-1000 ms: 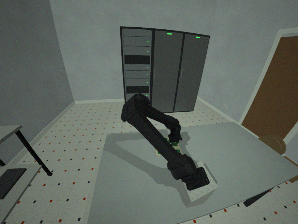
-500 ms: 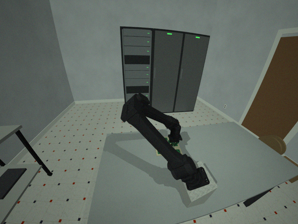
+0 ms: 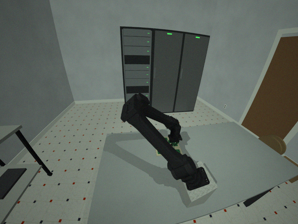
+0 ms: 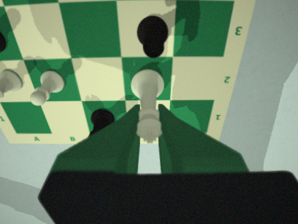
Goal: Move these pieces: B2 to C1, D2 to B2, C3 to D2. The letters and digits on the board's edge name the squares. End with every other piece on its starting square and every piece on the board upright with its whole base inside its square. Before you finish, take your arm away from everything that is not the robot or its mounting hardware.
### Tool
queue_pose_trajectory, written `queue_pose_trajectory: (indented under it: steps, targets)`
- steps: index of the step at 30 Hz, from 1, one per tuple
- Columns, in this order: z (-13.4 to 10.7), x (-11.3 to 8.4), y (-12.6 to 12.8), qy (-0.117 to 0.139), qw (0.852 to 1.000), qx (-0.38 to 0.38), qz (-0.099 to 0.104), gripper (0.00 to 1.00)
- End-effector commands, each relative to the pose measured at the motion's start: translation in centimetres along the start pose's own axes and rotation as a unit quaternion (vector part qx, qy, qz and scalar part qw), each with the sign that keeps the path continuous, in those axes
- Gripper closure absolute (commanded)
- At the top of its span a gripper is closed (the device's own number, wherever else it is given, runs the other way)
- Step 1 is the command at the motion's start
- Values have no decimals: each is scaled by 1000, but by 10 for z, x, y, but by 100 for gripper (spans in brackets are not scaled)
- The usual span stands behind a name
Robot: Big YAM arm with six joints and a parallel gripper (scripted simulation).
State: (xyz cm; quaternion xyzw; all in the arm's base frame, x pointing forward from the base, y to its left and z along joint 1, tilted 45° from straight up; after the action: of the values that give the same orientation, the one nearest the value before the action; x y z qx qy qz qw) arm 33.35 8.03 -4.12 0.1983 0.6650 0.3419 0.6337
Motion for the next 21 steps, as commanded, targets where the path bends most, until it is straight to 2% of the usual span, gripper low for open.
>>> queue_pose_trajectory:
  steps: [1,21]
  targets:
    - [11,-2,7,-11,1000,-15,-3,100]
    - [18,-5,8,-16,1000,-22,-5,100]
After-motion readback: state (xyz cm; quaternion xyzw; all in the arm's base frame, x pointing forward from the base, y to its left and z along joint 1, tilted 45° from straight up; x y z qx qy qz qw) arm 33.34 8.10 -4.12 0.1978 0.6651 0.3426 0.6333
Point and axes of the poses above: the point where the finger pads meet when closed, its own x axis out along the fingers, its own y axis across the jaws, z = x × y, the point moved 5 cm from there along -x, back along the fingers, and after that the axes turned 9 degrees about -x, right-handed, at the moved point
